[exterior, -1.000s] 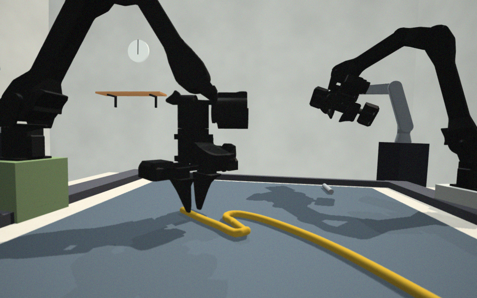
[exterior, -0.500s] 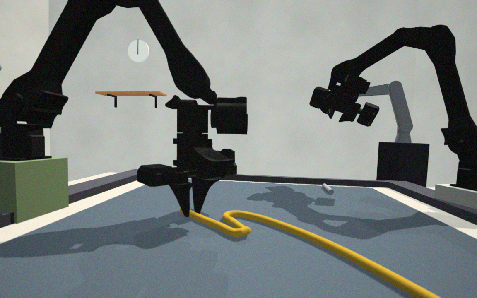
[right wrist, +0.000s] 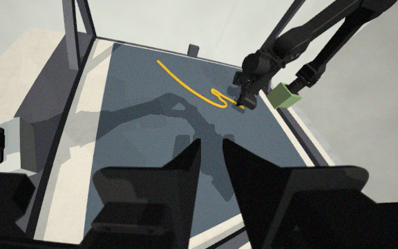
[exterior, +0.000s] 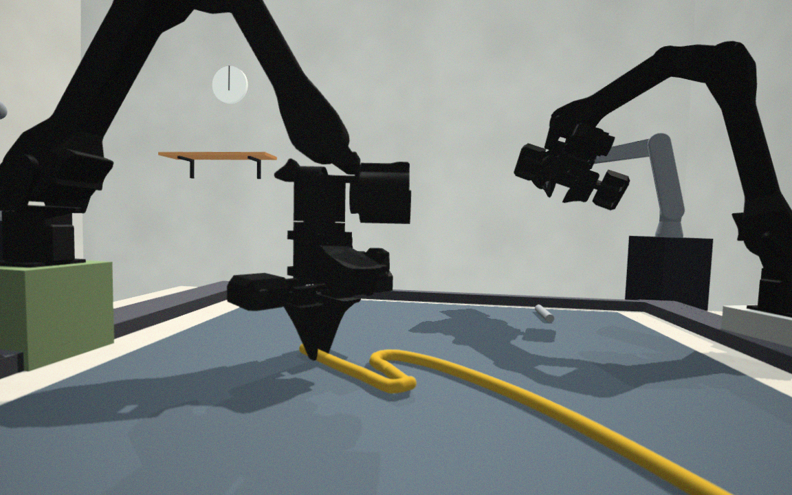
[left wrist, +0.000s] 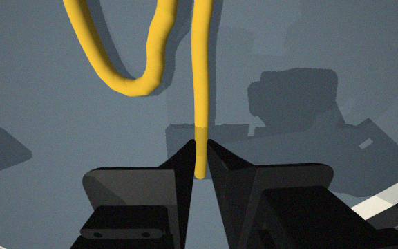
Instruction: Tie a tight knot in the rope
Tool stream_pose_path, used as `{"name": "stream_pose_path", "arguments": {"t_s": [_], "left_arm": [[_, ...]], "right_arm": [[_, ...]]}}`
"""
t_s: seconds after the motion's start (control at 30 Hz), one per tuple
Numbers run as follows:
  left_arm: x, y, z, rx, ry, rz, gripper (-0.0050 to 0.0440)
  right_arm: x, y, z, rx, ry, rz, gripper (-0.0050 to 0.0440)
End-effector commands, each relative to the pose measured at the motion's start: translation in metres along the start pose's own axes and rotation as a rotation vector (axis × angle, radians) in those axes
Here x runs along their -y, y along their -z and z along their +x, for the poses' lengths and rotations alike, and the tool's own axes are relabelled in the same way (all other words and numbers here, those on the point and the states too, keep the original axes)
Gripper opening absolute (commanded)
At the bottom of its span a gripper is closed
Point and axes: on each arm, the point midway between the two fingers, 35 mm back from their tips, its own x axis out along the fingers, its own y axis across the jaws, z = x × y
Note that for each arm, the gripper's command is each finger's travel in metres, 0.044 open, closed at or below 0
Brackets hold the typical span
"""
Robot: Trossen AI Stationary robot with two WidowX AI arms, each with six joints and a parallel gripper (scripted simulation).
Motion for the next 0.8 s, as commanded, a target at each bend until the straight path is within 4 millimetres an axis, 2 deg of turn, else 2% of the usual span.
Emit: {"name": "stream_pose_path", "arguments": {"t_s": [0.0, 0.37, 0.47, 0.53, 0.6, 0.77], "left_arm": [[-0.002, -0.003, -0.004, 0.015, -0.010, 0.002, 0.0045], [-0.003, -0.003, -0.005, 0.015, -0.010, 0.002, 0.0045], [-0.003, -0.003, -0.019, 0.015, -0.010, 0.002, 0.0045], [-0.003, -0.003, -0.019, 0.015, -0.010, 0.002, 0.0045], [-0.002, -0.003, -0.031, 0.015, -0.010, 0.002, 0.0045], [-0.003, -0.003, -0.043, 0.015, -0.010, 0.002, 0.0045]], "right_arm": [[0.003, -0.005, -0.003, -0.008, 0.011, -0.021, 0.0100], [0.003, -0.005, -0.003, -0.008, 0.011, -0.021, 0.0100], [0.003, -0.005, -0.003, -0.008, 0.011, -0.021, 0.0100], [0.003, -0.005, -0.003, -0.008, 0.011, -0.021, 0.0100], [0.003, -0.005, -0.003, -0.008, 0.011, -0.021, 0.0100], [0.003, -0.005, -0.003, -0.008, 0.011, -0.021, 0.0100]]}}
